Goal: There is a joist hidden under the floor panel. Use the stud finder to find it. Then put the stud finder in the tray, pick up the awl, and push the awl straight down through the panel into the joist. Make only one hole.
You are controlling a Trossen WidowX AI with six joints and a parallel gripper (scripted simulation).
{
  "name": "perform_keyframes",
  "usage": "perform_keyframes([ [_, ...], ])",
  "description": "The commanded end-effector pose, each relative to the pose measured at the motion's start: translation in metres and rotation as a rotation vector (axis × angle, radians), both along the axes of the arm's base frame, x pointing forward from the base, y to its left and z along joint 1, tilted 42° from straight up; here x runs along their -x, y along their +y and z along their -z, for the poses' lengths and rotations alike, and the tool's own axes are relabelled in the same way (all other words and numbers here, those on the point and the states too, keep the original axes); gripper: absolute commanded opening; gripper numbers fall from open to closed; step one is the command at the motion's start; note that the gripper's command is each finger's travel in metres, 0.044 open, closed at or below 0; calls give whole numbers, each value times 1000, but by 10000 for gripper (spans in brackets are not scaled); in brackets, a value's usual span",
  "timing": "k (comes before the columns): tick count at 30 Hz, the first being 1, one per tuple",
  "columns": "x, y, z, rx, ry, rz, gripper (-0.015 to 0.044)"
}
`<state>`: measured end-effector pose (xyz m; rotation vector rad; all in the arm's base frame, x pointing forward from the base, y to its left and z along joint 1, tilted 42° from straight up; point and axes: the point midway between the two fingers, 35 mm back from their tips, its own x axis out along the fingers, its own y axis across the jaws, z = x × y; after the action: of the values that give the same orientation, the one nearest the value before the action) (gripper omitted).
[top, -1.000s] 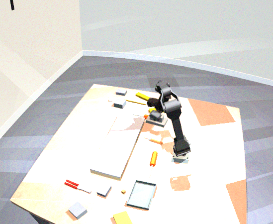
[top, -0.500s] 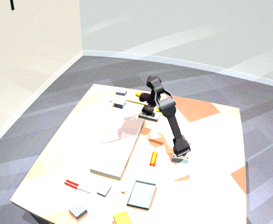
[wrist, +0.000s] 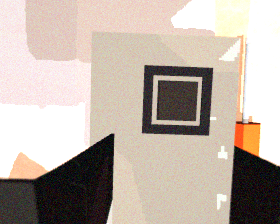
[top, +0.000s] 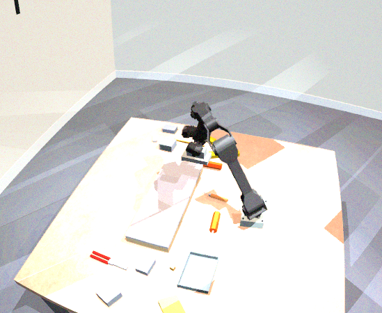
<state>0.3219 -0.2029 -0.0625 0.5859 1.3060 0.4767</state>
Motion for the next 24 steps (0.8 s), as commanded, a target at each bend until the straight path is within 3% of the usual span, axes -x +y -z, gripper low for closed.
perform_keyframes([
  [1, -22, -1, -2, -1, -22, -5, 0],
  [11, -59, 6, 0, -10, -46, -33, 0],
  [24, -63, 13, 7, -11, -48, -35, 0],
])
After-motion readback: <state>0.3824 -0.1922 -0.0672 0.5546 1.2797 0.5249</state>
